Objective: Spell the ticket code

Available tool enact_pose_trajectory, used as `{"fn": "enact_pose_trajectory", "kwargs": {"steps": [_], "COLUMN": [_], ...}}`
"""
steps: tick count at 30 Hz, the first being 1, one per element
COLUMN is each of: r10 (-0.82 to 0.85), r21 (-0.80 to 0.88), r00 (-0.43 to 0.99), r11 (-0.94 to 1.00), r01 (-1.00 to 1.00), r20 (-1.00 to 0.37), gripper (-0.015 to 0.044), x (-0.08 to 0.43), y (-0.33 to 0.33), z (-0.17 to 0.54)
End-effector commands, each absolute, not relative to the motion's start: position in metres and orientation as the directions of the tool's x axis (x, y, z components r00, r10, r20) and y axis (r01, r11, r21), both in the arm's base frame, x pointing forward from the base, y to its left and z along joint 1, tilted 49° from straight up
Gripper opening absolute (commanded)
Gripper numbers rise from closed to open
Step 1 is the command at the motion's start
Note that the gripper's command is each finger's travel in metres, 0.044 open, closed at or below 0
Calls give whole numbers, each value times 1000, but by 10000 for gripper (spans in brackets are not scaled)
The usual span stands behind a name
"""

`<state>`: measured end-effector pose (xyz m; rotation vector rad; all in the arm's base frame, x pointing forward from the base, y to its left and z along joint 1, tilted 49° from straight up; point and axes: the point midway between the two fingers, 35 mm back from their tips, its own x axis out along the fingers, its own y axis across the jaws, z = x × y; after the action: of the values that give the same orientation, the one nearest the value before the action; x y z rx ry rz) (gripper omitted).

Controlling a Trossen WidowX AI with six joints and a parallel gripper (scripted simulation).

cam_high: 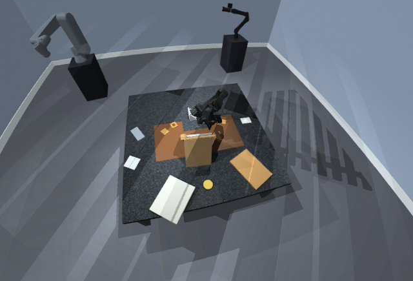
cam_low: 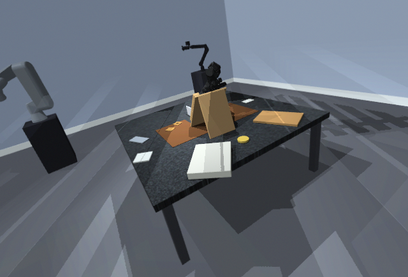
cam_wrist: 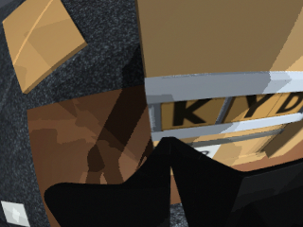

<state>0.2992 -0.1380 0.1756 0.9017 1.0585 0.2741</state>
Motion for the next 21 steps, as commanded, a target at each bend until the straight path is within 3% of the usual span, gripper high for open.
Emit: {"fn": "enact_pose_trajectory", "kwargs": {"steps": [1, 21], "r10": [667, 665], "r21": [760, 751], "r00": [380, 366], "r11": [622, 636], "r01": [188, 180], "r20": [-640, -651], "gripper": [0, 0], "x": [302, 306], "y": [-132, -131], "z": [182, 179]}}
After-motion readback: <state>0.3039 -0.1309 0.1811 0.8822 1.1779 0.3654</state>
